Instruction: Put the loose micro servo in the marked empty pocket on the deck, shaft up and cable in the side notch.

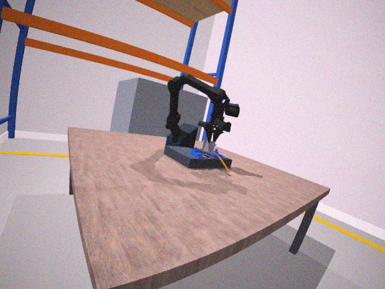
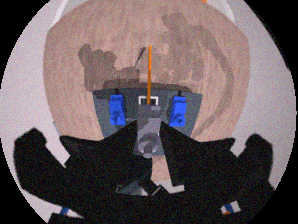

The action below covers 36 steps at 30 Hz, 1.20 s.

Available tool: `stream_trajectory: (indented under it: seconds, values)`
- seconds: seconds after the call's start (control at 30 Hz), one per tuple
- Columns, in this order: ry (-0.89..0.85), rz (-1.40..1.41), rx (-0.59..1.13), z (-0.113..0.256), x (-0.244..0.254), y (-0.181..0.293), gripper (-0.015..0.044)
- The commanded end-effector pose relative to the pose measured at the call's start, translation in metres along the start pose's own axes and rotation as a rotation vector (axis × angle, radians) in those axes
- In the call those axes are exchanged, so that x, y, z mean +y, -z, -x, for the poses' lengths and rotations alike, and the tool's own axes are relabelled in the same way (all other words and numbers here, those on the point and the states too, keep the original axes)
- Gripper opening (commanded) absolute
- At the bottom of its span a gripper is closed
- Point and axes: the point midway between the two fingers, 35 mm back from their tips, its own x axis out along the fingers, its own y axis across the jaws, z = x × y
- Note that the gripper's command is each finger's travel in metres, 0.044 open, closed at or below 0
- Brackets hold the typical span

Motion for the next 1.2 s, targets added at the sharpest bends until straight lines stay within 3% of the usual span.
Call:
stream_trajectory:
  seconds: [0.0, 1.17]
  values:
    - [0.001, 0.012, -0.007, 0.002, -0.001, -0.006, 0.0]
    - [0.003, 0.012, -0.007, -0.027, -0.001, -0.006, 0.0]
